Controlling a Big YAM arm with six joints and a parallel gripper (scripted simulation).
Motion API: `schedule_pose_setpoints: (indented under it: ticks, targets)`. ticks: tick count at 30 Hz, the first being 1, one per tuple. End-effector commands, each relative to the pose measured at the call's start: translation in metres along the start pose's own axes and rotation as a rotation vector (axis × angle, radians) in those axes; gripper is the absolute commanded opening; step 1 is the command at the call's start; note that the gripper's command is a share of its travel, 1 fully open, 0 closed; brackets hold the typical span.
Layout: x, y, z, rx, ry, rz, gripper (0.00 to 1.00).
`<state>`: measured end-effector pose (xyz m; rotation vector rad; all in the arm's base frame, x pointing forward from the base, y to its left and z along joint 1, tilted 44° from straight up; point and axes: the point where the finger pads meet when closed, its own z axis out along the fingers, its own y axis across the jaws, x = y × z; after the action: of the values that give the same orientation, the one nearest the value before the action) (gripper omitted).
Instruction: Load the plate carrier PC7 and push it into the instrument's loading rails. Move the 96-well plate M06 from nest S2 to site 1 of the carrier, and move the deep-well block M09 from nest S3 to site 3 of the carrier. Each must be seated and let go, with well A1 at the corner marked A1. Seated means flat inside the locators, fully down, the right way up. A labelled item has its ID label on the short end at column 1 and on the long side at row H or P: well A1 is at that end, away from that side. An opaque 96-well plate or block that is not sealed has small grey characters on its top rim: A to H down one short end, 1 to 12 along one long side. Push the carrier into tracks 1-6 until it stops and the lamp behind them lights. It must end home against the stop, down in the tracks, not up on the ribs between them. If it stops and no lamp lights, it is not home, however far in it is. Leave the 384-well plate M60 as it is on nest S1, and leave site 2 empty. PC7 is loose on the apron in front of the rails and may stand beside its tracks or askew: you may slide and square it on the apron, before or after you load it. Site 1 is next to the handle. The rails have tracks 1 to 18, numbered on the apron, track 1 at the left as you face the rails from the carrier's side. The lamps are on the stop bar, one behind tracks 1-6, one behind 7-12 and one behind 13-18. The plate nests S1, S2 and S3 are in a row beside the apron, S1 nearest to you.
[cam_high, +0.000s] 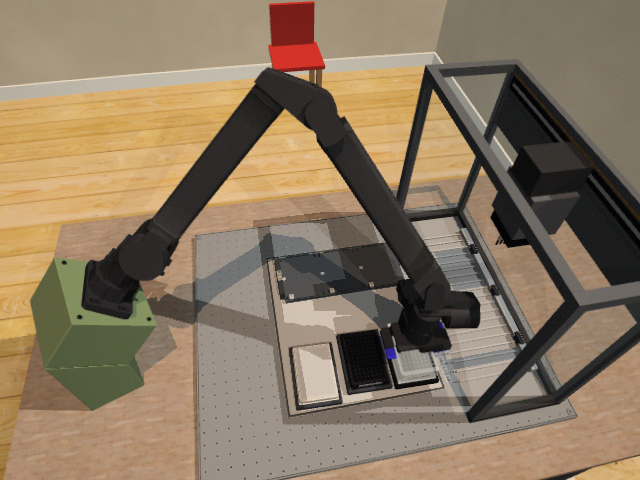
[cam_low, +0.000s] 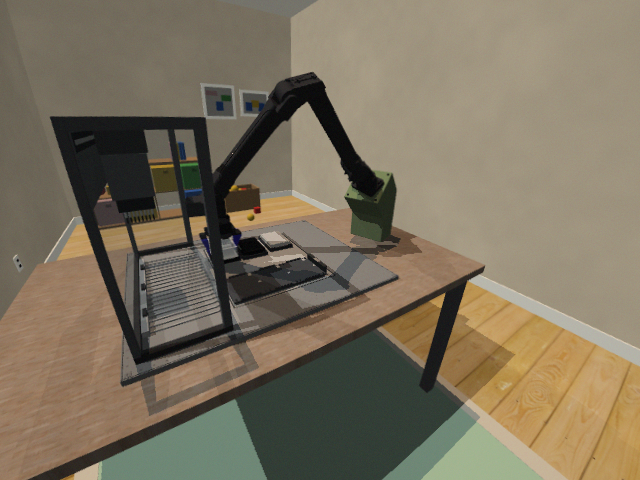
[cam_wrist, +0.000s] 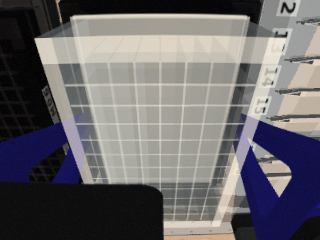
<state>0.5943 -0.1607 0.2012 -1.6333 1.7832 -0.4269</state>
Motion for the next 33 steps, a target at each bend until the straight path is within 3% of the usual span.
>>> schedule_pose_setpoints:
  ticks: [1,4,33]
  targets:
    - [0.001,-0.015,-0.01,0.03,0.006,-0.005,1.0]
    - [0.0,-0.019,0.001,0.033,0.003,-0.003,1.0]
    - [0.0,-0.015,0.001,0.021,0.001,0.002,1.0]
